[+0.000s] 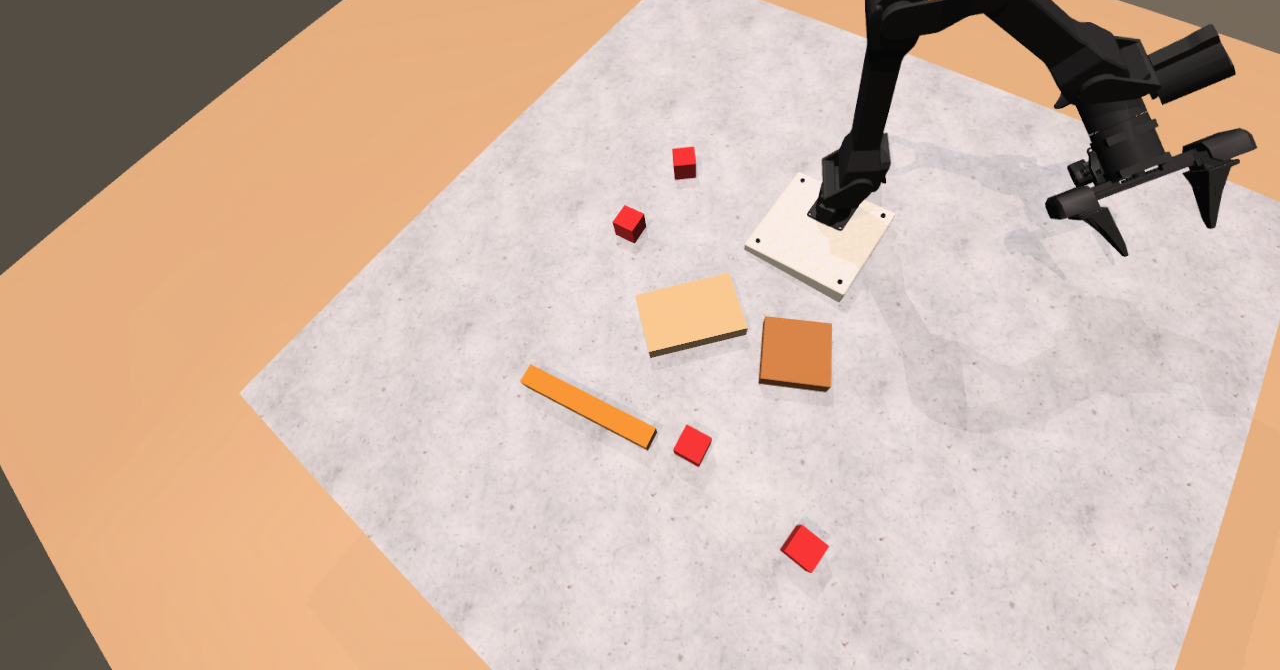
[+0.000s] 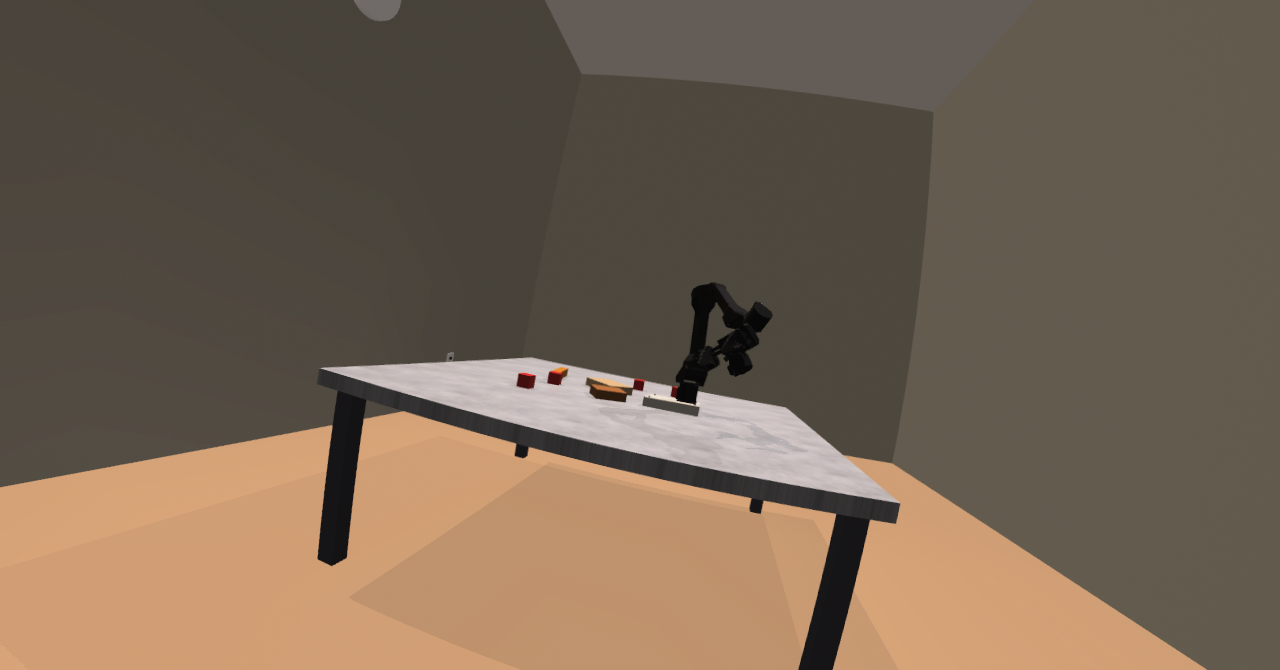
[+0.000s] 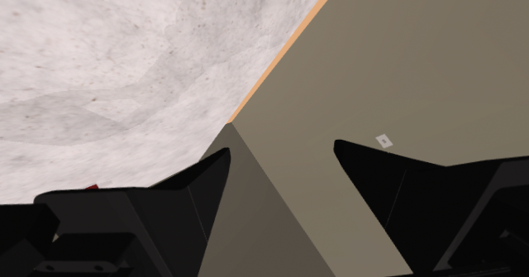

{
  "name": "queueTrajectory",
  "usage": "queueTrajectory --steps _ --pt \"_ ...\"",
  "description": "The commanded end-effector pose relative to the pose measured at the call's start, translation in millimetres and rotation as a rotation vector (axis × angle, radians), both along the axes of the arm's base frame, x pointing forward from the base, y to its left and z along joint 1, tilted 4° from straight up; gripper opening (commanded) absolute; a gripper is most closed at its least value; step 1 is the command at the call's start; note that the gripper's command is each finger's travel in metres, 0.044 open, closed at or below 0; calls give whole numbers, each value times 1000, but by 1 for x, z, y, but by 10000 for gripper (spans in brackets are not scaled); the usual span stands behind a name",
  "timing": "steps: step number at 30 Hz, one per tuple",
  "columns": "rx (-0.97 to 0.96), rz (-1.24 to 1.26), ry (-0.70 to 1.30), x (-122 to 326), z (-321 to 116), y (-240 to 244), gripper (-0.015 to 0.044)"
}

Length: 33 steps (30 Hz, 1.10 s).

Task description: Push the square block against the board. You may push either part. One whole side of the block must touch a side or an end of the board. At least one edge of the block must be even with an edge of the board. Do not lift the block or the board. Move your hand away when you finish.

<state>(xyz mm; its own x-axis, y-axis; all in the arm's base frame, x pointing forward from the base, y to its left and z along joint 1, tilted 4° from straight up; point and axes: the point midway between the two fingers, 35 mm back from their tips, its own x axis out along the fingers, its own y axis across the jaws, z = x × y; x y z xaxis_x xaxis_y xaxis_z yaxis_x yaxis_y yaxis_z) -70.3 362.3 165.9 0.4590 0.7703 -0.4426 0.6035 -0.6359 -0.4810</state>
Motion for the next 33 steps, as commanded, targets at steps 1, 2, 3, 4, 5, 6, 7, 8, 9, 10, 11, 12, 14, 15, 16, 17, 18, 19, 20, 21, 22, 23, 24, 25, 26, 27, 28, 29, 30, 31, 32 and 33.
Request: queueTrajectory --steps 1,2,3,4,5,6,7,8,9,10,11,12,14,15,16,17,18,19,20,21,22,23,24,25,26,27,28,29,30,31,32,33 --pt "0 0 0 0 0 0 374" --pt "0 0 0 0 0 0 347" --pt "-2 -3 1 1 0 0 321" --pt "-7 -11 5 5 -2 0 295" --pt "-17 -25 12 10 -4 1 269" --pt "-28 -41 21 18 -6 1 242" --pt "-39 -59 30 25 -8 1 216" --pt "-50 -76 40 32 -11 1 190" --pt "-61 -93 49 39 -13 1 164" --pt "-72 -111 59 46 -15 0 137" --pt "-82 -129 70 52 -18 -1 111" --pt "-93 -147 80 59 -20 -2 85" --pt "-114 -184 103 73 -25 -4 32" --pt "-124 -202 114 80 -27 -5 6" --pt "-134 -221 126 86 -29 -7 0" --pt "-144 -240 138 93 -31 -9 0" --pt "-154 -260 151 99 -34 -11 0" --pt "-163 -279 164 106 -36 -13 0" --pt "-173 -299 177 112 -38 -15 0" --pt "-182 -319 190 118 -40 -17 0" --pt "-191 -339 204 125 -42 -20 0" --pt "-200 -359 218 131 -44 -23 0" --pt "-209 -379 232 137 -46 -26 0" --pt "-217 -400 246 143 -48 -29 0" --pt "-225 -421 261 148 -51 -32 0" --pt "-233 -441 276 154 -53 -35 0" --pt "-241 -463 292 159 -55 -39 0" --pt "-249 -484 307 165 -56 -42 0" --pt "-256 -505 323 170 -58 -46 0" --pt "-263 -527 339 175 -60 -50 0" --pt "-270 -549 356 180 -62 -54 0" --pt "-277 -571 372 185 -64 -58 0"
